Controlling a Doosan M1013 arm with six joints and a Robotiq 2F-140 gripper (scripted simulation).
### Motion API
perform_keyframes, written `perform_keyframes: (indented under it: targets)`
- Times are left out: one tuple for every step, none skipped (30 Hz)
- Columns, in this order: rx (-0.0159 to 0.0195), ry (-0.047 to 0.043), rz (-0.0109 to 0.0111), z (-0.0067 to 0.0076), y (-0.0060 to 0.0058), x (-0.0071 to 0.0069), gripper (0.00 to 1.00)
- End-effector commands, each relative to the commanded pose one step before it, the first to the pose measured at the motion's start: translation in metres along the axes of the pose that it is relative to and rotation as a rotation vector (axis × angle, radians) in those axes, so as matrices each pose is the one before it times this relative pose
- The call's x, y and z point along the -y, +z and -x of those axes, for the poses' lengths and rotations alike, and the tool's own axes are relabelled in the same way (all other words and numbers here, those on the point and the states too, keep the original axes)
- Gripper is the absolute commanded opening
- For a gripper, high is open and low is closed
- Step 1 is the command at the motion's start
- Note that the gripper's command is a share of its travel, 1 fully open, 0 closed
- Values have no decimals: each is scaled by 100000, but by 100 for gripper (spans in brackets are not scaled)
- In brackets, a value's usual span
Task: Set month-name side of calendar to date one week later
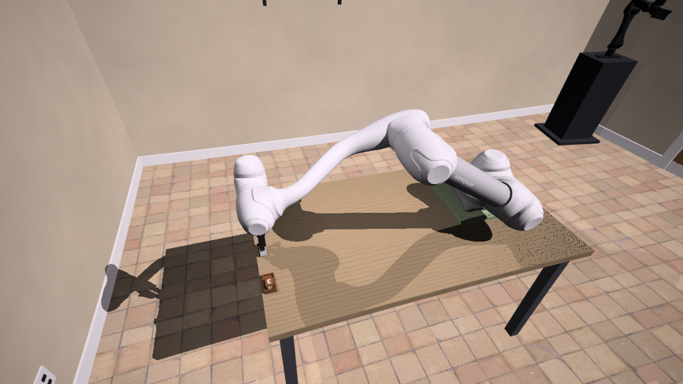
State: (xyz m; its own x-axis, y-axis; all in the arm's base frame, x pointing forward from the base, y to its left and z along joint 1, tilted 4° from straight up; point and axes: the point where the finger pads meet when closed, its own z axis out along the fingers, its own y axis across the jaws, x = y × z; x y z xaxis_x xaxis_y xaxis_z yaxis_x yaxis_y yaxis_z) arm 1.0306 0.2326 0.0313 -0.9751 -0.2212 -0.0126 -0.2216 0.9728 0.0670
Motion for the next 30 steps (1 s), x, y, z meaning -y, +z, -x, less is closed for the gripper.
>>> perform_keyframes:
  targets:
    - [26,0,17,2,-35,-3,25]
    - [0,0,0,0,0,0,25]
    - [0,0,0,0,0,0,25]
    - [0,0,0,0,0,0,25]
    - [0,0,0,0,0,0,25]
    - [0,0,0,0,0,0,25]
    - [0,0,0,0,0,0,25]
    - [0,0,0,0,0,0,25]
    - [0,0,0,0,0,0,25]
    - [0,0,0,0,0,0,25]
    - [0,0,0,0,0,0,25]
    - [0,0,0,0,0,0,25]
    - [0,0,0,0,0,0,28]
    - [0,0,0,0,0,0,28]
    - [0,0,0,0,0,0,28]
    - [0,0,0,0,0,0,30]
    - [0,0,0,0,0,0,30]
    - [0,0,0,0,0,0,30]
    - [0,0,0,0,0,0,32]
    - [0,0,0,0,0,0,32]
    - [0,0,0,0,0,0,32]
    - [0,0,0,0,0,0,32]
    - [0,0,0,0,0,0,32]
    - [0,0,0,0,0,0,34]
    - [0,0,0,0,0,0,34]
    - [0,0,0,0,0,0,34]
    - [0,0,0,0,0,0,36]
    - [0,0,0,0,0,0,36]
    - [0,0,0,0,0,0,36]
    - [0,0,0,0,0,0,36]
